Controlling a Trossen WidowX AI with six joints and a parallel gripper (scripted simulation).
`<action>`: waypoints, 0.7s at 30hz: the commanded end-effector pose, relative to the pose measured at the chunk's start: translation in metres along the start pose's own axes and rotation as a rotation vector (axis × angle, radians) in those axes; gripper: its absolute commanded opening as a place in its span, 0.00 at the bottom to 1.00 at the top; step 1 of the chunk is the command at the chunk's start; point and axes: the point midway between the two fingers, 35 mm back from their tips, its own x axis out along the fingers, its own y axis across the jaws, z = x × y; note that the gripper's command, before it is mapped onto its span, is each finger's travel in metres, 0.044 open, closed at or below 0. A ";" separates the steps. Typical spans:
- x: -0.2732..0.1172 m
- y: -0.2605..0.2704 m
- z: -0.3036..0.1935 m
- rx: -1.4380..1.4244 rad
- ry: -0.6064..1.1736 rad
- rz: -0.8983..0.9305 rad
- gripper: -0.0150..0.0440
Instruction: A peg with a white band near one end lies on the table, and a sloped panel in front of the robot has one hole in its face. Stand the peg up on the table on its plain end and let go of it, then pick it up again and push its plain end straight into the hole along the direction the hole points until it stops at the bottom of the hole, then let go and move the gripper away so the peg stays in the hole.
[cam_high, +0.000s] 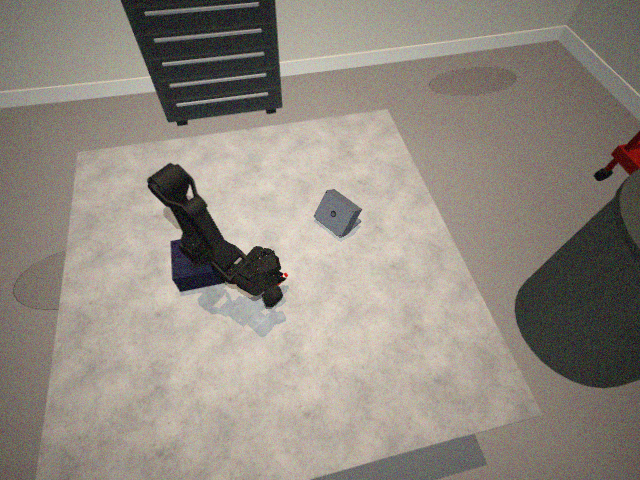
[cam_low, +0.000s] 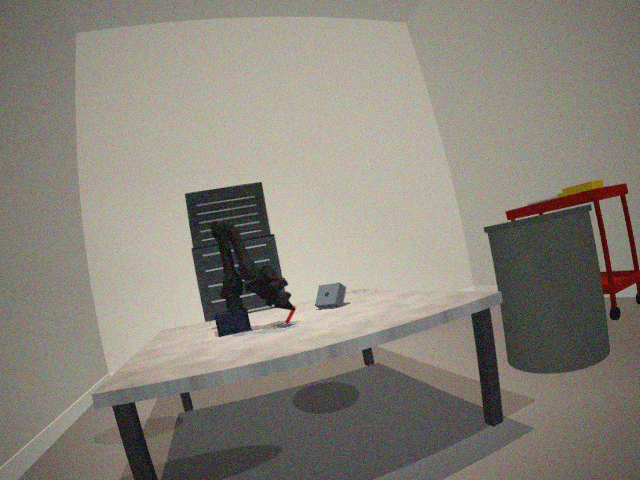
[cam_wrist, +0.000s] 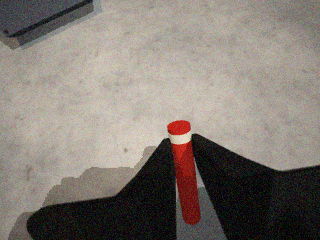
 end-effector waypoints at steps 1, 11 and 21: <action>-0.002 0.000 -0.001 -0.003 -0.033 0.002 0.34; -0.008 0.001 -0.005 -0.002 -0.118 0.002 0.34; -0.013 0.001 -0.010 -0.002 -0.204 0.002 0.34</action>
